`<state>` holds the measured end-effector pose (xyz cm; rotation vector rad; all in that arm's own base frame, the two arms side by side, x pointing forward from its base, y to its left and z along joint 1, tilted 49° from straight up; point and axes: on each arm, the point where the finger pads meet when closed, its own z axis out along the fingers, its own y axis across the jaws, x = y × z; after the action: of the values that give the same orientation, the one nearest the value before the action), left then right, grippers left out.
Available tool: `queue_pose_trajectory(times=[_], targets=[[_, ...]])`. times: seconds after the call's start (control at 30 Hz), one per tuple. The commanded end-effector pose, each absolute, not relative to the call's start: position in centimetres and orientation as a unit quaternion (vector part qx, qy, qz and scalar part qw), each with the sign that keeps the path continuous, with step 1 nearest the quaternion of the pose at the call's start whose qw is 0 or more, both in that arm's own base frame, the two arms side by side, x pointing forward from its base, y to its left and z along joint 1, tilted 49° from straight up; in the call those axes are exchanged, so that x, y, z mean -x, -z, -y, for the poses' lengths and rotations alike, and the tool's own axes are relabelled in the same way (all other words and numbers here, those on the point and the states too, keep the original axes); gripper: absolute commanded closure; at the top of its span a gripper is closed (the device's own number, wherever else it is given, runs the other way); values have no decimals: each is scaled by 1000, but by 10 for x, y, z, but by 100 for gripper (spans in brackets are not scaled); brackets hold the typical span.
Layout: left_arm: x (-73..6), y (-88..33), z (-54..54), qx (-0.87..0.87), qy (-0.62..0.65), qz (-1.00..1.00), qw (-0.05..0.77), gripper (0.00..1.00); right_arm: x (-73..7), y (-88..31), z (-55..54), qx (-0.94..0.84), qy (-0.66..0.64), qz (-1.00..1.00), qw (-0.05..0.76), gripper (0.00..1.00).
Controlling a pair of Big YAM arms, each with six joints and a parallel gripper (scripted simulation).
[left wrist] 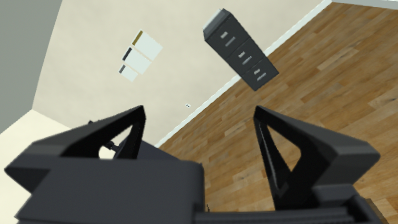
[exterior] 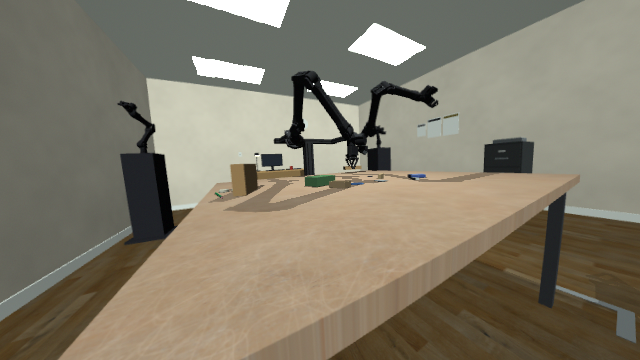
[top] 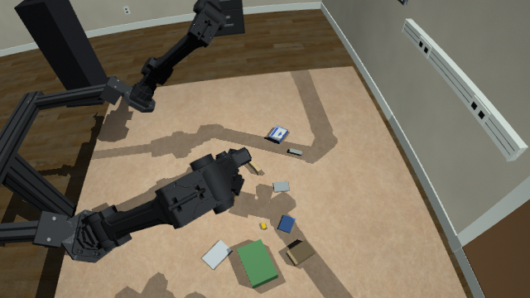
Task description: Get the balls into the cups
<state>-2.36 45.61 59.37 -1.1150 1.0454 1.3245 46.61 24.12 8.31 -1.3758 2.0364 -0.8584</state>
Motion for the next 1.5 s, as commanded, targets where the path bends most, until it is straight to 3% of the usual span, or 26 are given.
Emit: queue_pose_trajectory(times=[0.0, 1.47], targets=[[32, -609, -447, 456, -573, -424, 533, 0, -475, -101, -239, 495, 307, -766, 274, 30], [32, -609, -447, 456, -573, -424, 533, 0, -467, -85, -242, 510, 315, -753, 272, 30]])
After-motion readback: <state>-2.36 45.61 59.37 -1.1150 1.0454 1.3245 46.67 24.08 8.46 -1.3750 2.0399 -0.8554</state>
